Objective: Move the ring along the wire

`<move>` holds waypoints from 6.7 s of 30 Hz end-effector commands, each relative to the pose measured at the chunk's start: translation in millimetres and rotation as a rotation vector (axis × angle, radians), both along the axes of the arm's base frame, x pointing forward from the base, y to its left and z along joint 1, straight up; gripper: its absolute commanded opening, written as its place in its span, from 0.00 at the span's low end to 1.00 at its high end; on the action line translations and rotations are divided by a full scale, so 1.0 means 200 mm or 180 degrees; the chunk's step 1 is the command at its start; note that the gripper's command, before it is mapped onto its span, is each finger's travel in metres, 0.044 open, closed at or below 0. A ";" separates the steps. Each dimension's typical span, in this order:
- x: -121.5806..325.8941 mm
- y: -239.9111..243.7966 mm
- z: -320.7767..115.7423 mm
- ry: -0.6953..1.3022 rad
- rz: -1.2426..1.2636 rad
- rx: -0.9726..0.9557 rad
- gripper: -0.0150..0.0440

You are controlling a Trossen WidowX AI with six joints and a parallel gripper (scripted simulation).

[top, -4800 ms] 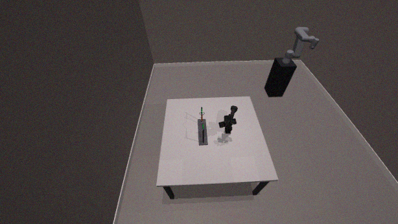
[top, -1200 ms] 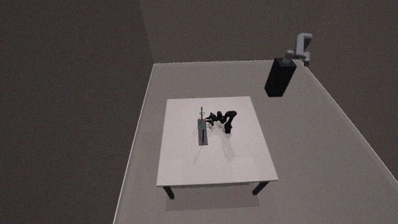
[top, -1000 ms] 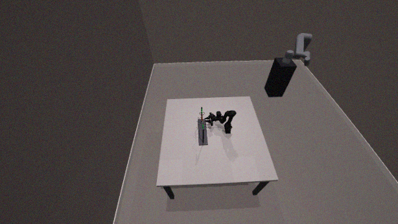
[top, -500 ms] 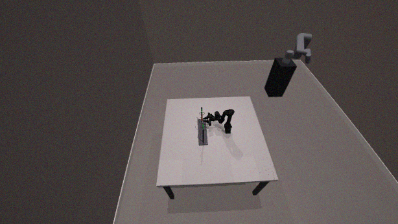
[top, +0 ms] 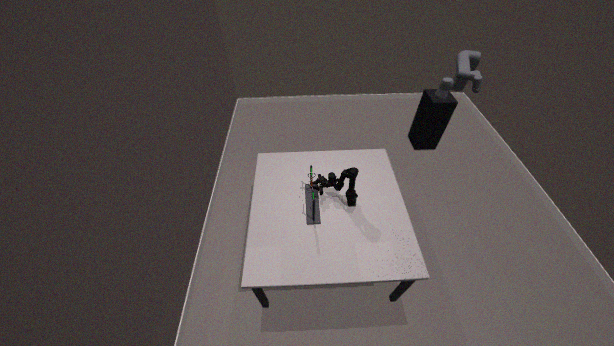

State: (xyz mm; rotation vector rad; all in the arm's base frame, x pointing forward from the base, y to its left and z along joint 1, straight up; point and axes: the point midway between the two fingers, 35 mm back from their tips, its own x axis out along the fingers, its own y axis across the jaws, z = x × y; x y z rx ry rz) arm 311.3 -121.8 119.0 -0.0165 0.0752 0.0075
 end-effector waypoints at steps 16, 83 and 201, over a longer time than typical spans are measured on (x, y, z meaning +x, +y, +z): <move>0.09 0.01 -0.01 -0.0005 -0.0010 0.0022 0.53; 0.09 0.01 0.09 -0.0006 -0.0009 0.0015 0.00; -0.30 0.83 0.57 0.3367 -0.1373 0.1923 0.00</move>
